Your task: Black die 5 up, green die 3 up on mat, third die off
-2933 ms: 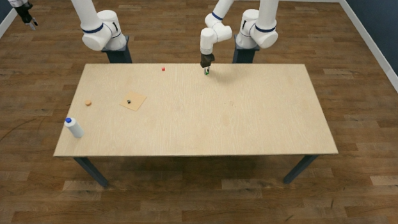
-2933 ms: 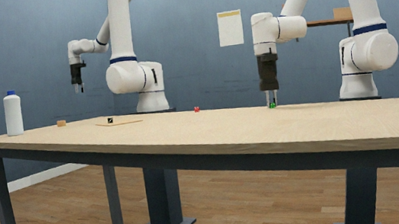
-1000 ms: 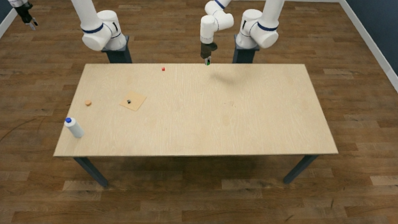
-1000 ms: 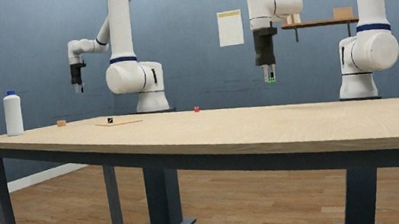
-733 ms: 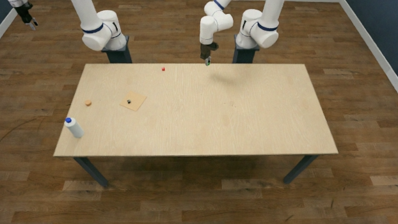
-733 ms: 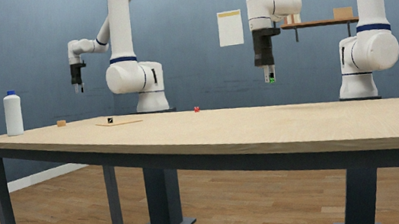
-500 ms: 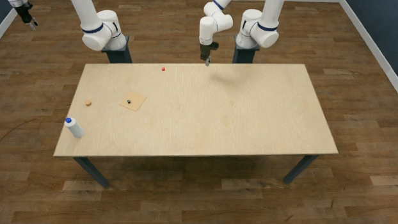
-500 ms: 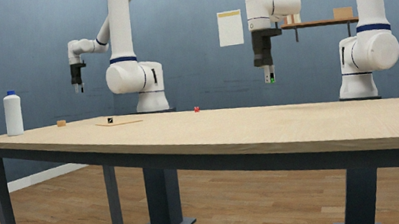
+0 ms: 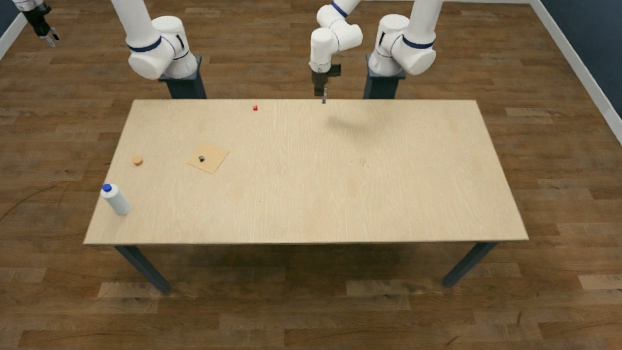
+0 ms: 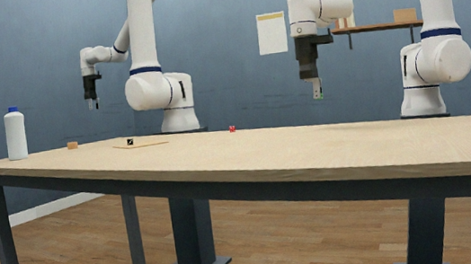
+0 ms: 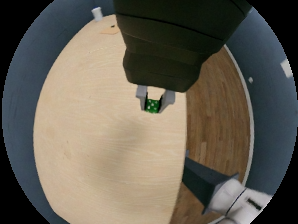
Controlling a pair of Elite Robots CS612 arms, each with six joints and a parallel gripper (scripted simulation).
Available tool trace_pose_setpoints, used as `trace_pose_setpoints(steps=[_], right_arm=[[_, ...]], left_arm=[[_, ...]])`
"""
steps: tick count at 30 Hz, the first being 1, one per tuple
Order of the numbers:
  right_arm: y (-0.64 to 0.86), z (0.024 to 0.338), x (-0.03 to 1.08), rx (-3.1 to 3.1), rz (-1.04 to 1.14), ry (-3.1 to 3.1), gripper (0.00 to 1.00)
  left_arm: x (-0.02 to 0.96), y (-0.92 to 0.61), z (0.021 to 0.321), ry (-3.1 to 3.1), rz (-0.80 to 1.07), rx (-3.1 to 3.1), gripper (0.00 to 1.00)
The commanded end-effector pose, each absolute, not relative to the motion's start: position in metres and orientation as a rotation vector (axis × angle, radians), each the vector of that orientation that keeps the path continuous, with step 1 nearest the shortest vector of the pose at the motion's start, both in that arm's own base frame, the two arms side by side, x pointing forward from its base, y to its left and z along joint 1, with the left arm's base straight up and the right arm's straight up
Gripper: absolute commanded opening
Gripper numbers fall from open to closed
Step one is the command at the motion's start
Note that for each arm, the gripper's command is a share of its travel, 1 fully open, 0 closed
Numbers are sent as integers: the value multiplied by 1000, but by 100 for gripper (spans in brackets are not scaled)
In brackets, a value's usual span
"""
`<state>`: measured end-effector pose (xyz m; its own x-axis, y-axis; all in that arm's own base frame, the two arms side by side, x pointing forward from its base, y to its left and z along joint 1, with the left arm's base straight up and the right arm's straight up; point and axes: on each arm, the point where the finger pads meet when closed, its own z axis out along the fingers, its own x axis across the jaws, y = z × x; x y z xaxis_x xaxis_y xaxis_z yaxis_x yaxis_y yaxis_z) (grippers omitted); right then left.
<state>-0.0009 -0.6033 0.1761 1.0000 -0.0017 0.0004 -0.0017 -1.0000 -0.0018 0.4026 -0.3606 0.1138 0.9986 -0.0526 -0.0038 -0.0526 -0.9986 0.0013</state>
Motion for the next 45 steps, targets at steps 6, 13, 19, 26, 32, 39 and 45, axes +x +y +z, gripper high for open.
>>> trace_pose_setpoints(steps=[6,13,19,26,32,39,45], right_arm=[[-604,177,-1,-3141,0,3,100],[-604,177,-1,-3141,0,3,100],[-604,177,-1,-3141,0,3,100],[-604,177,-1,-3141,0,3,100],[-604,177,-1,-3141,0,3,100],[-604,177,-1,-3141,0,3,100],[-604,177,-1,-3141,0,3,100]], left_arm=[[403,-365,112,355,0,3121,40],[403,-366,112,460,0,3108,40],[403,-367,112,491,0,3103,40],[403,-367,111,490,1,3097,40],[403,-366,111,488,5,3080,40],[403,-366,111,476,23,3005,40],[402,-365,110,459,48,2897,40]])
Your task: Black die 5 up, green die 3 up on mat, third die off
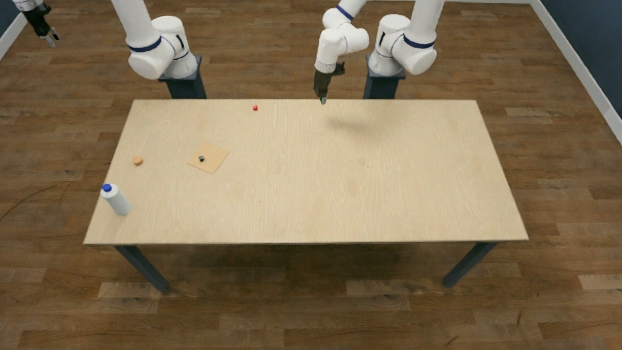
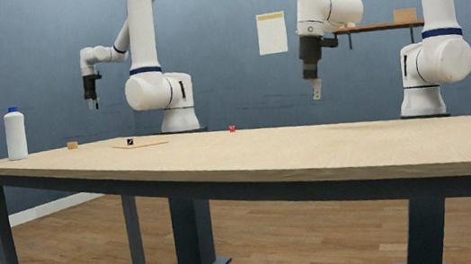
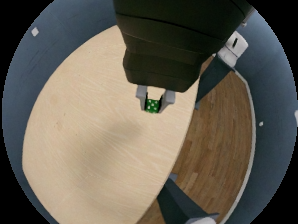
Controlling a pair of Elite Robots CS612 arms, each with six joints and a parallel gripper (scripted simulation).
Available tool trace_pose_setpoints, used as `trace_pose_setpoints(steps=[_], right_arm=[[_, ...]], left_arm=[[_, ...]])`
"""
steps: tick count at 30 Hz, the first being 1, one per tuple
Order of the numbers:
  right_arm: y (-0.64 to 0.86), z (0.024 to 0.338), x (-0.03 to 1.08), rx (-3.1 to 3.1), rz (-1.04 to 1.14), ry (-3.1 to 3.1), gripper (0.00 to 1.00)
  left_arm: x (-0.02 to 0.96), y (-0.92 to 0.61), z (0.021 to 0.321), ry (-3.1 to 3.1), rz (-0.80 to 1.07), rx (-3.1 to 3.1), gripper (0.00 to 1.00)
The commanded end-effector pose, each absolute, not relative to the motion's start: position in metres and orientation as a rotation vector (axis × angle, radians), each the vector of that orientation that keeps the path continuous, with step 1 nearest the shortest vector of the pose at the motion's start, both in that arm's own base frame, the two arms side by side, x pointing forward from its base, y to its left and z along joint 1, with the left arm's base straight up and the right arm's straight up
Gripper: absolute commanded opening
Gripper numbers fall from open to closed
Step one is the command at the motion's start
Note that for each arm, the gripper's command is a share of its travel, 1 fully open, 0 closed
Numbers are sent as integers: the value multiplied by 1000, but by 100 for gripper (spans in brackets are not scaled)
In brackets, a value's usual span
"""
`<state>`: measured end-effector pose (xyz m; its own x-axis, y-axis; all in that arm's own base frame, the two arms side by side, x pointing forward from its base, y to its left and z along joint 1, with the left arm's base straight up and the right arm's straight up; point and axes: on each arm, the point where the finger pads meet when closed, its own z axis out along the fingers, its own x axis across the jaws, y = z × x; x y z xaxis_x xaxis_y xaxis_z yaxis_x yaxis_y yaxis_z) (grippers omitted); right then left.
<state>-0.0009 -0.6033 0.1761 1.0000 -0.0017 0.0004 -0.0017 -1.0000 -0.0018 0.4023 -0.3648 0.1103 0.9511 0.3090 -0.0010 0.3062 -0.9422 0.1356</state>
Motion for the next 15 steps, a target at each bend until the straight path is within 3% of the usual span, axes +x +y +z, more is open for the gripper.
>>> trace_pose_setpoints(steps=[1,15], right_arm=[[-604,177,-1,-3141,0,3,100],[-604,177,-1,-3141,0,3,100]], left_arm=[[402,-365,110,459,48,2897,40],[401,-362,109,409,111,2584,40]])
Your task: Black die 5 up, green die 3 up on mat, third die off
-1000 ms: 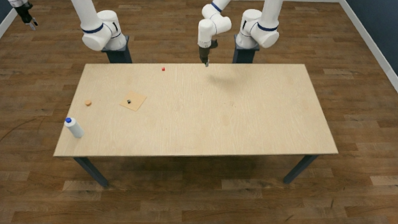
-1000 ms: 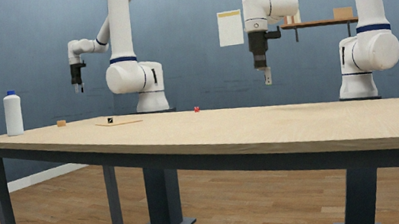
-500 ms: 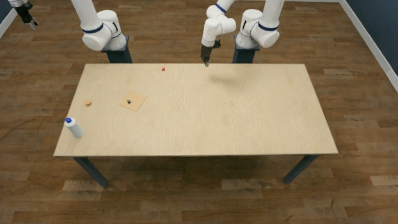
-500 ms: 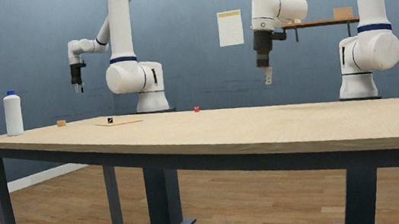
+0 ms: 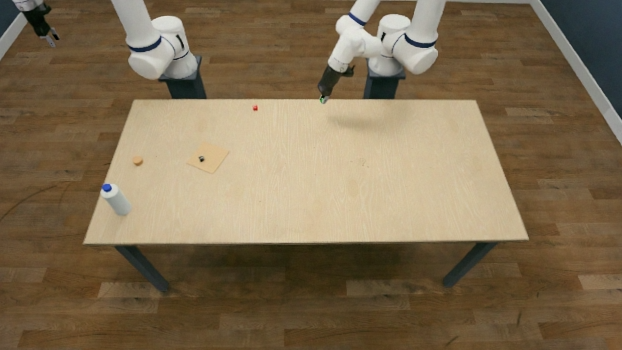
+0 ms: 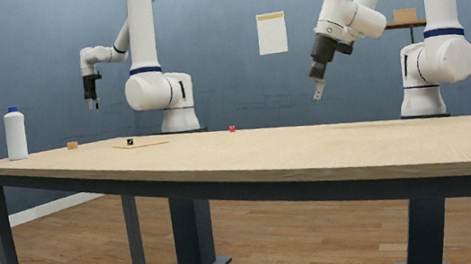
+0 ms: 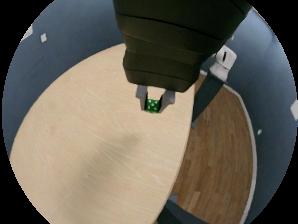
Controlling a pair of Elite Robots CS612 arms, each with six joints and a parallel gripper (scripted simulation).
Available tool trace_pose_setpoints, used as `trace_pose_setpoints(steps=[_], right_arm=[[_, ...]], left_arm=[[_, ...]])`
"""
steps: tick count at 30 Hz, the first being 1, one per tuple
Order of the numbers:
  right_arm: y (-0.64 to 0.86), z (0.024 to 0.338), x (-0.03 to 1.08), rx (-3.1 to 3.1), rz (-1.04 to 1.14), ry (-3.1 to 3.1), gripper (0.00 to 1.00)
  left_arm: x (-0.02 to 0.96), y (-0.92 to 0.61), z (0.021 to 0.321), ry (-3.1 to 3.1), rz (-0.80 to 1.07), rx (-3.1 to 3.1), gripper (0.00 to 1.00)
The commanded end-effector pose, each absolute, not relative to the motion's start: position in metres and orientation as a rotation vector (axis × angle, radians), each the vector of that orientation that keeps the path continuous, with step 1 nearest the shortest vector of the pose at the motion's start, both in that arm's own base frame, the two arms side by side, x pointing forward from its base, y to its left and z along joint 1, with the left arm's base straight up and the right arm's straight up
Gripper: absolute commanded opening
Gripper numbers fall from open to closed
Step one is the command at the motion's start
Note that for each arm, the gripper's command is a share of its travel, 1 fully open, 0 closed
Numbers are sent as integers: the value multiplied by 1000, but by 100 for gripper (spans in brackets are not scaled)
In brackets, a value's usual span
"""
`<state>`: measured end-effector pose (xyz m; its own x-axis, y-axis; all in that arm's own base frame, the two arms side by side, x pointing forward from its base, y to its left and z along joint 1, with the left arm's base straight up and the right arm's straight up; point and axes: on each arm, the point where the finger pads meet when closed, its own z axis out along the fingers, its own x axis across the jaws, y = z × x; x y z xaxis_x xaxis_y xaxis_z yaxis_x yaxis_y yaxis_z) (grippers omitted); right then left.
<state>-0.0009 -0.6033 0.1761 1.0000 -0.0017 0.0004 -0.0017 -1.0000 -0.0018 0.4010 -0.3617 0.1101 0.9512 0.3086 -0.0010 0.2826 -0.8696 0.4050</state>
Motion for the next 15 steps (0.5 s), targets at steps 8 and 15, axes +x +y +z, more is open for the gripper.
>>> trace_pose_setpoints(steps=[8,15], right_arm=[[-604,177,-1,-3141,0,3,100],[-604,177,-1,-3141,0,3,100]], left_arm=[[400,-360,109,387,135,2442,40],[400,-358,109,364,158,2299,40]])
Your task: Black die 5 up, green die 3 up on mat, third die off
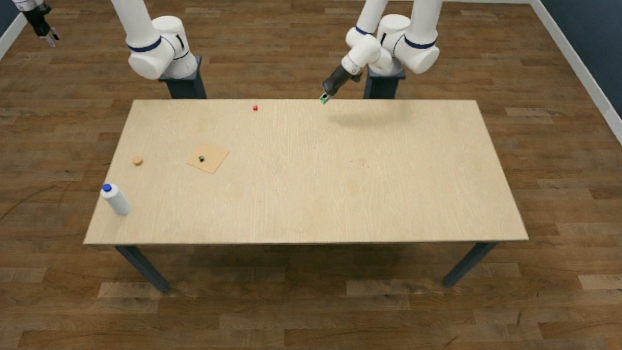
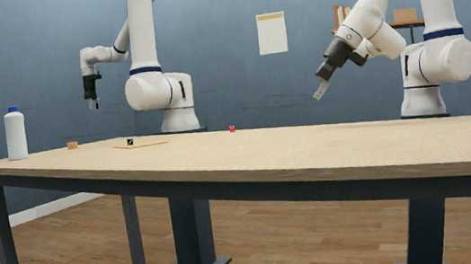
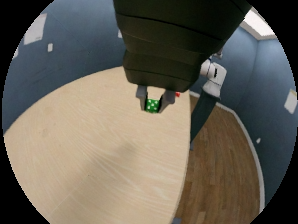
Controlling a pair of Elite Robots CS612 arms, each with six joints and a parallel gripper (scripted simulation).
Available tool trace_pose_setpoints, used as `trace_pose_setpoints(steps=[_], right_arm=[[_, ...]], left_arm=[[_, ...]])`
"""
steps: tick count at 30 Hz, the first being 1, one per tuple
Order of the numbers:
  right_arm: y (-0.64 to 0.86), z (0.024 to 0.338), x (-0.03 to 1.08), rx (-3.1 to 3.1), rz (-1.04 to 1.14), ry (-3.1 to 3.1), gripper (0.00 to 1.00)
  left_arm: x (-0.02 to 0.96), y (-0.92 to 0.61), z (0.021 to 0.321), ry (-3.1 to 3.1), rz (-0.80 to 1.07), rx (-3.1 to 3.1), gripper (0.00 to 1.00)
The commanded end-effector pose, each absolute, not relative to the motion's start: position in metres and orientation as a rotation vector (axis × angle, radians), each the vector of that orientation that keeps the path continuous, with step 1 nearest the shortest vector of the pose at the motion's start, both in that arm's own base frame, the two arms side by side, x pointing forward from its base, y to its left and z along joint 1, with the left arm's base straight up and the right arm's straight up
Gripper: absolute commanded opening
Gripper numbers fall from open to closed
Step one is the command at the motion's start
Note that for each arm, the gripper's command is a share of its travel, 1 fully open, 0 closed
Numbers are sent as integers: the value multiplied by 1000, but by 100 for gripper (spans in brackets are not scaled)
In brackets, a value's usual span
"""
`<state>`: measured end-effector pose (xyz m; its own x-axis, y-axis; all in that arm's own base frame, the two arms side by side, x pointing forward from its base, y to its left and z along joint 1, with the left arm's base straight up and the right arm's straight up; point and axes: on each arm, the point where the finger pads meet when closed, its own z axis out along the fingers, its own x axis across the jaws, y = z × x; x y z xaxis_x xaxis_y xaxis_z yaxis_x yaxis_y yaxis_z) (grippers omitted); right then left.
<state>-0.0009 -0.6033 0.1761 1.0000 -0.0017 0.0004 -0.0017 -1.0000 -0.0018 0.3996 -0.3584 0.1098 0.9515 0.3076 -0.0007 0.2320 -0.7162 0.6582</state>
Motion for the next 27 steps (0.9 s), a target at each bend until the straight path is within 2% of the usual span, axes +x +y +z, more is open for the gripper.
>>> trace_pose_setpoints(steps=[1,27], right_arm=[[-604,177,-1,-3141,0,3,100],[-604,177,-1,-3141,0,3,100]], left_arm=[[400,-359,109,362,160,2281,40],[399,-356,109,324,193,2050,40]])
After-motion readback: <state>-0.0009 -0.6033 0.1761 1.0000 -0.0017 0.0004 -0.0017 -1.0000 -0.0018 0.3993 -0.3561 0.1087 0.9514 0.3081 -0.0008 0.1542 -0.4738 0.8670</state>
